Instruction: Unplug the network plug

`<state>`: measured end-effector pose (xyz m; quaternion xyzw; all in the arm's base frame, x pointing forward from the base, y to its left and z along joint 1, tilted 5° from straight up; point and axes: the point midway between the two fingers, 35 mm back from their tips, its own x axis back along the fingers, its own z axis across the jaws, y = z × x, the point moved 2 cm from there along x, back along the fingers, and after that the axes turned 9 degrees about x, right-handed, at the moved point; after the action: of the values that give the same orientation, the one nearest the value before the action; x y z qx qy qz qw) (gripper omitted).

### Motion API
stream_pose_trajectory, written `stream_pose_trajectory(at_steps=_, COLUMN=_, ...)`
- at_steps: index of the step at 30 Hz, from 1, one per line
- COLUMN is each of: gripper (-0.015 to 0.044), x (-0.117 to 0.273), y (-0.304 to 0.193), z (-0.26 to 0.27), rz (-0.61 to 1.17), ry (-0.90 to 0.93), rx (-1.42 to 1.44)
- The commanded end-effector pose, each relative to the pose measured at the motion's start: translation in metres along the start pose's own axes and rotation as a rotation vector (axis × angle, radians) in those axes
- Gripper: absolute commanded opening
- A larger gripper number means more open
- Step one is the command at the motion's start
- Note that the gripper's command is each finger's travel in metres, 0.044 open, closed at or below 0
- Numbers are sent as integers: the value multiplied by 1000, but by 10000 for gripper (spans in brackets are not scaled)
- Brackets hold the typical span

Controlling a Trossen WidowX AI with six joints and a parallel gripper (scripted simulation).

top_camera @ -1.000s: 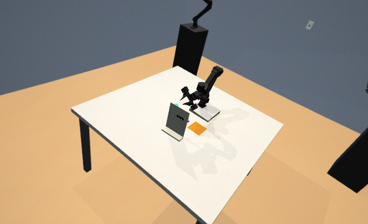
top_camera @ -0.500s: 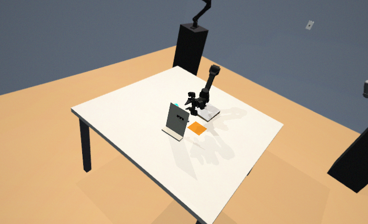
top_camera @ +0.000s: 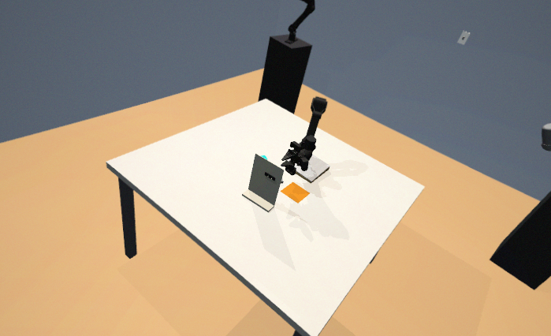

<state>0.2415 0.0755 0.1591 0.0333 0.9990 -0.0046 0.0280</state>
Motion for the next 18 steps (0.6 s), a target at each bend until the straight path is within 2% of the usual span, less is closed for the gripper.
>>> stream_pose_trajectory(at_steps=1, gripper=156, x=2, y=0, z=1, rz=3, ry=-1, rx=25)
stream_pose_trajectory(at_steps=18, gripper=156, x=-50, y=14, z=-1, rz=3, ry=-13, rx=65)
